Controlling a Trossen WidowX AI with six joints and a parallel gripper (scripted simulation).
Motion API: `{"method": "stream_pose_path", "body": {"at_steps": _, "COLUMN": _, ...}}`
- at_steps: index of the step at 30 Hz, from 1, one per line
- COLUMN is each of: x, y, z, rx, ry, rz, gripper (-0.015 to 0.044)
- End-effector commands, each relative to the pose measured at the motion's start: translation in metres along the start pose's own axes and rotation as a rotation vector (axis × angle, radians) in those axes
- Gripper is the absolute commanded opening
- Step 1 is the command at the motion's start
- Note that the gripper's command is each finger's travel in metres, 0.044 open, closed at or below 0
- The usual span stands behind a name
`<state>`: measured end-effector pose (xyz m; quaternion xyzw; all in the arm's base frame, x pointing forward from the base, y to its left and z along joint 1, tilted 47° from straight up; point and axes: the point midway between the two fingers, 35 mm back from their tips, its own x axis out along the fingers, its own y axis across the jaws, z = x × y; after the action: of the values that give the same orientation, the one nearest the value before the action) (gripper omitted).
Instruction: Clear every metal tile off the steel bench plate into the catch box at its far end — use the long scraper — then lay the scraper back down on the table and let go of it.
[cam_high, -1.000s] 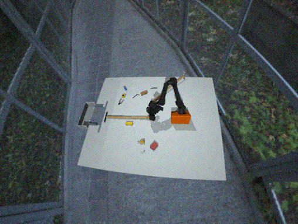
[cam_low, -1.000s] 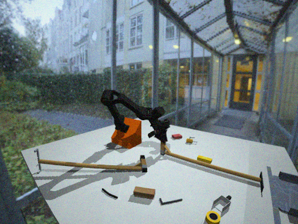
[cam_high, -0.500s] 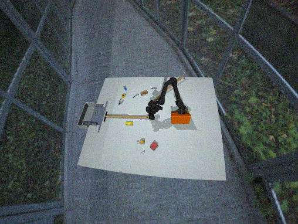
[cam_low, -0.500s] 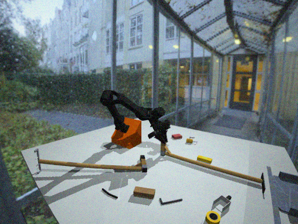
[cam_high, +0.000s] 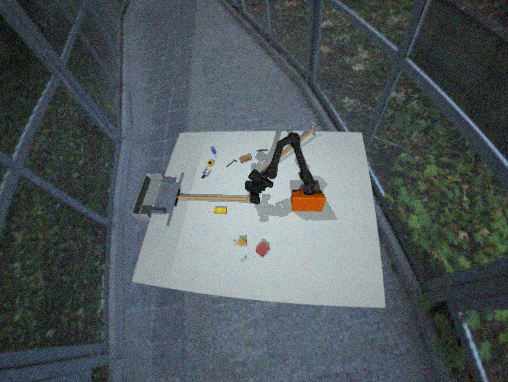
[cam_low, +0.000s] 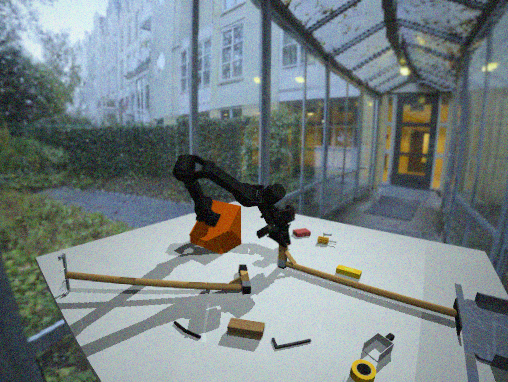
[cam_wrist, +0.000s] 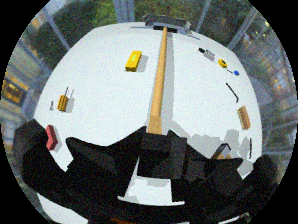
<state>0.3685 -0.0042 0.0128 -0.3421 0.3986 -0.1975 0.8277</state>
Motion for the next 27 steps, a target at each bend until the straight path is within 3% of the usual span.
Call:
{"method": "stream_pose_path", "body": {"at_steps": 1, "x": 0.003, "y": -0.002, "z": 0.011, "rx": 0.009, "ry": -0.014, "rz": 0.0, "gripper": 0.0}}
{"method": "stream_pose_path", "body": {"at_steps": 27, "x": 0.026, "y": -0.004, "z": 0.041, "rx": 0.013, "ry": -0.018, "rz": -0.006, "gripper": 0.0}}
